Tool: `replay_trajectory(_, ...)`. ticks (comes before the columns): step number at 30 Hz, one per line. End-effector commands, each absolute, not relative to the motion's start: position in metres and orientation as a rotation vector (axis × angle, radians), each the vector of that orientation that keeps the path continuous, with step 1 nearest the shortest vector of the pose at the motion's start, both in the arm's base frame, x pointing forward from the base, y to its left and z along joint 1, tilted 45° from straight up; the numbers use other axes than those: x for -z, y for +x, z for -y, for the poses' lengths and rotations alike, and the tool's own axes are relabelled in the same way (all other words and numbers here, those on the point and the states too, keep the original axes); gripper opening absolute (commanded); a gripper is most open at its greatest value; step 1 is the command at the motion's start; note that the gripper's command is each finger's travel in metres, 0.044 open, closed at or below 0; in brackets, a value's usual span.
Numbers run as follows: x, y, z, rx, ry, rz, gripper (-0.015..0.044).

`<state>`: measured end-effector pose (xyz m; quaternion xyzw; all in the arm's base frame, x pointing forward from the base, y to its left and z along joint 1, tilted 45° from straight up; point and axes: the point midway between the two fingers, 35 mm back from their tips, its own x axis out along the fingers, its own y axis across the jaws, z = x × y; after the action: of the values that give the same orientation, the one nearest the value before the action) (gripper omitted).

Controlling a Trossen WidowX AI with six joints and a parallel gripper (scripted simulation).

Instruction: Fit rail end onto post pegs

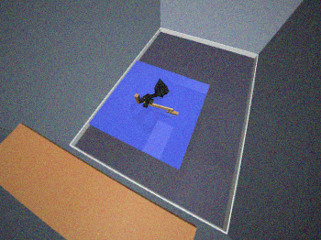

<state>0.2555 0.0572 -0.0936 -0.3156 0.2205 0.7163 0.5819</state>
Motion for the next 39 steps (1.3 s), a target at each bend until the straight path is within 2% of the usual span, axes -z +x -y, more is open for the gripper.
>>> replay_trajectory(1, 0.09, 0.261, -0.054, -1.663, -0.745, -0.5, 0.0)
replay_trajectory(39, 0.076, 0.269, -0.042, -1.663, -0.746, -0.5, 0.0)
